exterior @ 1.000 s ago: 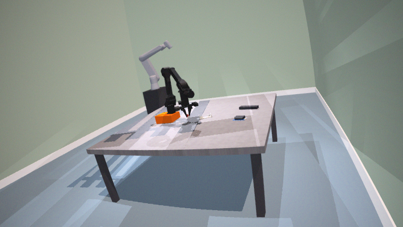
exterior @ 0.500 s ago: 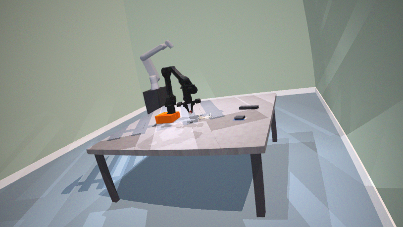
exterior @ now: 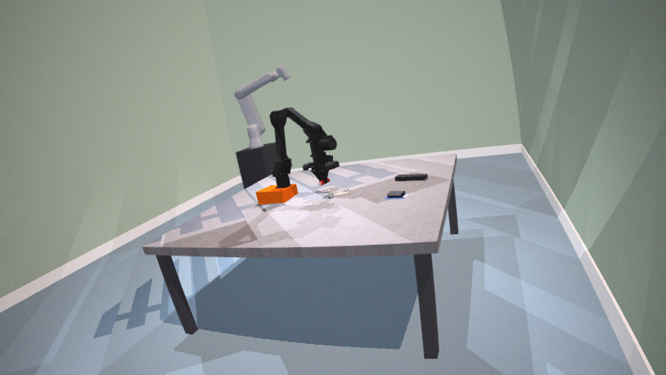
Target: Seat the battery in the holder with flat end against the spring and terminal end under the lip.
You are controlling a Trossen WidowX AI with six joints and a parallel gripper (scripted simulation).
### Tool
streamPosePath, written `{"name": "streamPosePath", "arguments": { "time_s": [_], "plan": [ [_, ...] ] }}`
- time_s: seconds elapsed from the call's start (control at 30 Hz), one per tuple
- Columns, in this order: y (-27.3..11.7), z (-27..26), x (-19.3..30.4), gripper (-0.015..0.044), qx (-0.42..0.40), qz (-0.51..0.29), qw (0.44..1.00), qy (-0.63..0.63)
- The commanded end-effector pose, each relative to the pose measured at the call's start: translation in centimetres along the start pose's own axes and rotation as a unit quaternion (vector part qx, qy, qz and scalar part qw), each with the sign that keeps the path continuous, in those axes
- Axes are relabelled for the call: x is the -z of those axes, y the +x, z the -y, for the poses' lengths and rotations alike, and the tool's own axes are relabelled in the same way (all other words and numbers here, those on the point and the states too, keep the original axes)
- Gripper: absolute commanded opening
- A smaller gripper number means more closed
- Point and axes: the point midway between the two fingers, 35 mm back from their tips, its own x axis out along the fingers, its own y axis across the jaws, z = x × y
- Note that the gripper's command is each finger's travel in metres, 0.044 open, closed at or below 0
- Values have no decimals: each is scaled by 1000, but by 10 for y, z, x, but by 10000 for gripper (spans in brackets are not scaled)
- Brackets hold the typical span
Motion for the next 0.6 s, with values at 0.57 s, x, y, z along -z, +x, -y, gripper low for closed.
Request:
{"name": "streamPosePath", "arguments": {
  "time_s": [0.57],
  "plan": [
    [-9,38,-48,62,1,-1,917,399]
  ]
}}
